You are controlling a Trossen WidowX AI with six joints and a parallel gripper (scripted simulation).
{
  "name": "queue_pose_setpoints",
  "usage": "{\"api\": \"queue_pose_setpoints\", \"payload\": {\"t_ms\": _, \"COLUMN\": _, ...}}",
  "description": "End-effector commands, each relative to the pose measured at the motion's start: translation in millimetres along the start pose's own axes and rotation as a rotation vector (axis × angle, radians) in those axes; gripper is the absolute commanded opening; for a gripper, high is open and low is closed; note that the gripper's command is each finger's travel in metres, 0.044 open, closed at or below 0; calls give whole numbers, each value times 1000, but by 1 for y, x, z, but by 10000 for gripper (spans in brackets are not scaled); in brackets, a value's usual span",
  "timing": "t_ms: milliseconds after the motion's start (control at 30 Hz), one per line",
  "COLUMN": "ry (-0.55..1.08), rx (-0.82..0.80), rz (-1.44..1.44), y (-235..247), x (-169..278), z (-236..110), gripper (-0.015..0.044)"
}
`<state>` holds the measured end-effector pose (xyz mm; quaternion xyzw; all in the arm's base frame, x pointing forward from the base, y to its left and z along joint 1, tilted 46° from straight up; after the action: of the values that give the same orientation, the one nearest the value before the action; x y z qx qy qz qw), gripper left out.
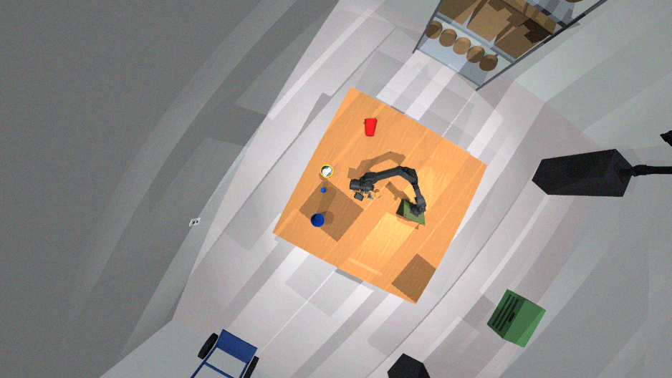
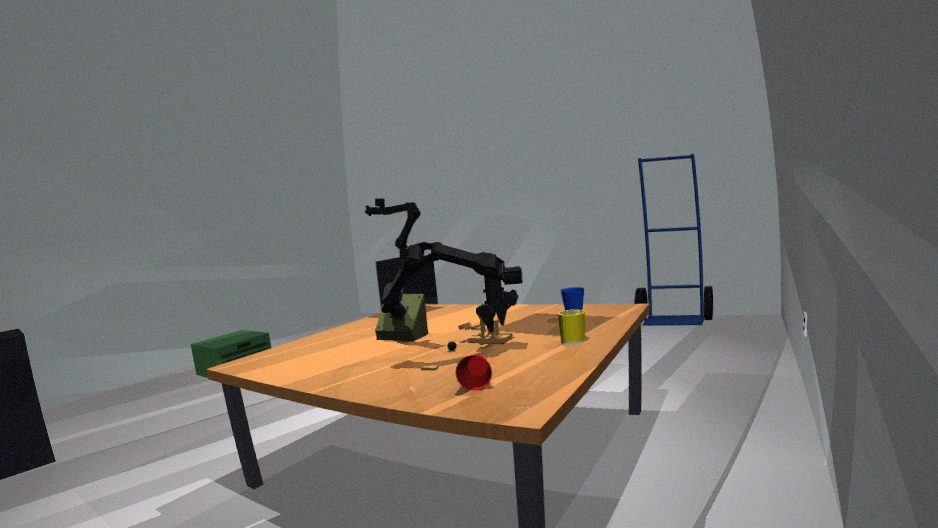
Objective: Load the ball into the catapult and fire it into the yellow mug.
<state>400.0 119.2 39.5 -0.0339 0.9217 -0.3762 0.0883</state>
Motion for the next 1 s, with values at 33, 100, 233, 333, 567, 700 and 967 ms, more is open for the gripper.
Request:
{"api": "queue_pose_setpoints", "payload": {"t_ms": 33, "ry": -2, "rx": 5, "rz": -8, "y": 0, "x": 1, "z": 7, "gripper": 440}}
{"api": "queue_pose_setpoints", "payload": {"t_ms": 100, "ry": -2, "rx": 5, "rz": -8, "y": 0, "x": 1, "z": 10, "gripper": 440}}
{"api": "queue_pose_setpoints", "payload": {"t_ms": 233, "ry": 0, "rx": 1, "rz": 0, "y": 0, "x": 1, "z": 9, "gripper": 387}}
{"api": "queue_pose_setpoints", "payload": {"t_ms": 333, "ry": 0, "rx": 1, "rz": 0, "y": 0, "x": 1, "z": 9, "gripper": 309}}
{"api": "queue_pose_setpoints", "payload": {"t_ms": 567, "ry": 0, "rx": 1, "rz": 0, "y": 0, "x": 1, "z": 9, "gripper": 145}}
{"api": "queue_pose_setpoints", "payload": {"t_ms": 700, "ry": 0, "rx": 1, "rz": 0, "y": 0, "x": 1, "z": 9, "gripper": 118}}
{"api": "queue_pose_setpoints", "payload": {"t_ms": 967, "ry": 2, "rx": -1, "rz": 0, "y": 0, "x": 1, "z": -40, "gripper": 0}}
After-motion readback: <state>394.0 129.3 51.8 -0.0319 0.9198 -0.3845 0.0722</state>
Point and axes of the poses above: the point midway between the two fingers, 35 mm back from their tips, its own z axis out along the fingers, its own y axis across the jaws, x = y × z, the point moved 6 cm from there along -z, back along the fingers, and after that the axes turned 7 degrees about z, right-handed, at the moved point
